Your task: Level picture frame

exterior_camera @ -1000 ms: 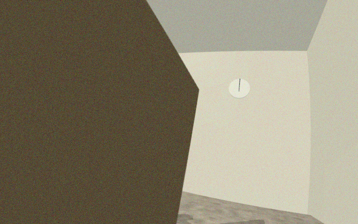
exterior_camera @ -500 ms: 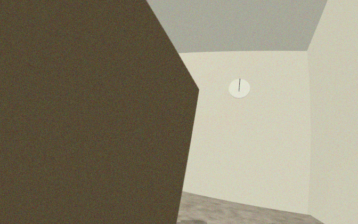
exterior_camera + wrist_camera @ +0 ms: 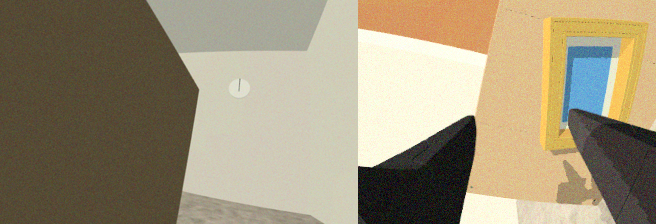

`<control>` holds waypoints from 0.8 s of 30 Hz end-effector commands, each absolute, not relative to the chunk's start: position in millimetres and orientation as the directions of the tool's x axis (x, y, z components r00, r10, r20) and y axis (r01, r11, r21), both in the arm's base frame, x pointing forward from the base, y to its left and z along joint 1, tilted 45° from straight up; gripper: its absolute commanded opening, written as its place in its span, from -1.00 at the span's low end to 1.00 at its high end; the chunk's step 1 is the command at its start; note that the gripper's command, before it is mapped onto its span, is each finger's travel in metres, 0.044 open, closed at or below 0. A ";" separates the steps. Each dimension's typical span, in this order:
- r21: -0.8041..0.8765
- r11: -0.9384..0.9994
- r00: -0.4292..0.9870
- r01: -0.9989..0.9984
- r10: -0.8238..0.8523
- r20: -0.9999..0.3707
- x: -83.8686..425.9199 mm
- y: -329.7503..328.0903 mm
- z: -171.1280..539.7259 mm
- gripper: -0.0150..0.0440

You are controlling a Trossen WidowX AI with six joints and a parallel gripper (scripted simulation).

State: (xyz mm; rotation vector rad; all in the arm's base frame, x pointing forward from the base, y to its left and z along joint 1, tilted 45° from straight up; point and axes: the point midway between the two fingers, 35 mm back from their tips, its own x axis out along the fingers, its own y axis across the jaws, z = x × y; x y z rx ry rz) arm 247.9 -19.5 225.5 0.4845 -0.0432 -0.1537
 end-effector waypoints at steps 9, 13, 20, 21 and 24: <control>0.470 0.873 0.988 0.130 -0.151 0.007 248.0 -18.6 225.8 0.39; 0.467 0.874 0.988 0.135 -0.156 0.006 248.9 -26.6 217.2 0.39; 0.467 0.874 0.988 0.130 -0.151 0.009 243.0 -56.5 181.4 0.39; 0.467 0.874 0.988 0.130 -0.151 0.009 242.7 -57.2 180.4 0.39; 0.467 0.874 0.988 0.130 -0.151 0.009 242.7 -57.2 180.4 0.39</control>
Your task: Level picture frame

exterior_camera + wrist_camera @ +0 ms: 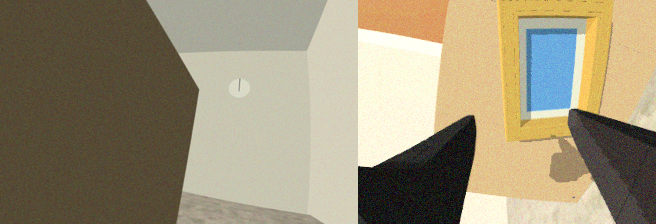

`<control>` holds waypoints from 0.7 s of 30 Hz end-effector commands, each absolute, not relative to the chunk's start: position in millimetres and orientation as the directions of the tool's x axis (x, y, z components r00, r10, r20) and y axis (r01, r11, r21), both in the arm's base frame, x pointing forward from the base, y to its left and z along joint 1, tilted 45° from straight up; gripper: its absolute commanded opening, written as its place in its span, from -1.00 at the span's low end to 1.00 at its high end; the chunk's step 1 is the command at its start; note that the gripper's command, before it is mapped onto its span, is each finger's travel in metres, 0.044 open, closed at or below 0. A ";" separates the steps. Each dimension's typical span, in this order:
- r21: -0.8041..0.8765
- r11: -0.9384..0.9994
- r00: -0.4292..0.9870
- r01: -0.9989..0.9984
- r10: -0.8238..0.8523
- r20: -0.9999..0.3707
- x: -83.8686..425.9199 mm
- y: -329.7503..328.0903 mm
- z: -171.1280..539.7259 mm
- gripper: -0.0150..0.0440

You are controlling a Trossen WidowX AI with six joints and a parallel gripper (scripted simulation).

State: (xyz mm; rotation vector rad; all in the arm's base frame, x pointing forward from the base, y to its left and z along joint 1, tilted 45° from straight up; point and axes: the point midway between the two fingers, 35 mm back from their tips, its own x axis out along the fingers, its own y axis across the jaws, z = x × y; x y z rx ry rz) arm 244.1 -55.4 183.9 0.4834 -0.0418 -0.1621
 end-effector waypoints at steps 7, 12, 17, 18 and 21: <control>0.467 0.874 0.988 0.130 -0.151 0.009 243.2 -57.2 180.3 0.39; 0.468 0.874 0.988 0.130 -0.151 0.009 244.8 -57.1 180.0 0.39; 0.468 0.874 0.988 0.130 -0.151 0.009 245.5 -57.3 180.4 0.39; 0.468 0.874 0.988 0.130 -0.151 0.009 246.9 -57.6 181.1 0.39; 0.468 0.874 0.988 0.129 -0.151 0.010 255.1 -59.3 184.5 0.39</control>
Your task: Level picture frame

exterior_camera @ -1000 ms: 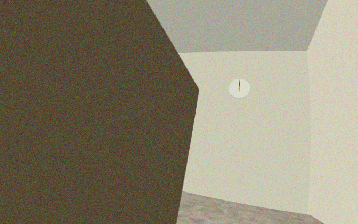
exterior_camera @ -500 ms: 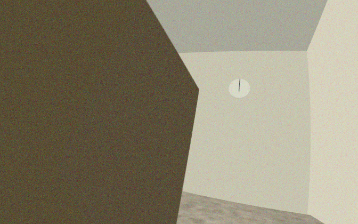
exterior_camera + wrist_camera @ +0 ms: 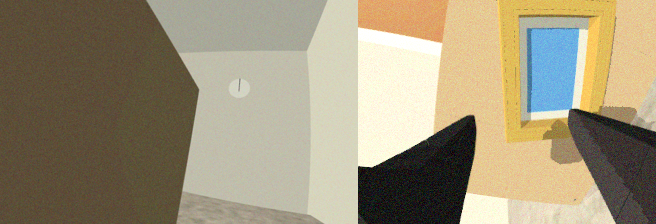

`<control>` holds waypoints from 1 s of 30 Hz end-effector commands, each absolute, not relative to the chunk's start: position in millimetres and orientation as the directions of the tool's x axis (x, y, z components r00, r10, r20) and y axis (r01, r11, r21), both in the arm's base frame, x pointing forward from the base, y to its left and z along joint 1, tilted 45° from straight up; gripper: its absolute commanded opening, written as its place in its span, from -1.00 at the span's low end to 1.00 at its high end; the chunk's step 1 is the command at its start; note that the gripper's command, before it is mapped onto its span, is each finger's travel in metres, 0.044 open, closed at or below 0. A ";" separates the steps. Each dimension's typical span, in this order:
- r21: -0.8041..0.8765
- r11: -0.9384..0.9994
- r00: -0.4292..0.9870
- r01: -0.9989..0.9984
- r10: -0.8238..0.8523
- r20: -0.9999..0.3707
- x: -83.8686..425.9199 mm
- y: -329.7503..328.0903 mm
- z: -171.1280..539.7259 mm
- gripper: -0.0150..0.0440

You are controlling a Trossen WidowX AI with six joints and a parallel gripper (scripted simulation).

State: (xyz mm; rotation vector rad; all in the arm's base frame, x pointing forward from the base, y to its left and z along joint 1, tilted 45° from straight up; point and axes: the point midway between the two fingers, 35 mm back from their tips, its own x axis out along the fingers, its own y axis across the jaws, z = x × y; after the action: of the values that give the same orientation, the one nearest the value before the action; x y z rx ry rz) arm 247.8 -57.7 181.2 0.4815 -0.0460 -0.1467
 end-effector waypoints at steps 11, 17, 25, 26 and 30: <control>0.468 0.874 0.988 0.128 -0.151 0.012 310.7 -68.0 185.3 0.39; 0.468 0.874 0.988 0.128 -0.151 0.012 324.2 -69.3 180.5 0.39; 0.468 0.874 0.988 0.128 -0.151 0.012 324.2 -69.3 180.5 0.39; 0.468 0.874 0.988 0.128 -0.151 0.012 324.2 -69.3 180.5 0.39; 0.468 0.874 0.988 0.128 -0.151 0.012 324.2 -69.3 180.5 0.39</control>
State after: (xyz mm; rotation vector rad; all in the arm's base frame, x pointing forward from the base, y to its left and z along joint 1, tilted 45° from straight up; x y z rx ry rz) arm 323.9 -68.4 180.1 0.4825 -0.0452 -0.1410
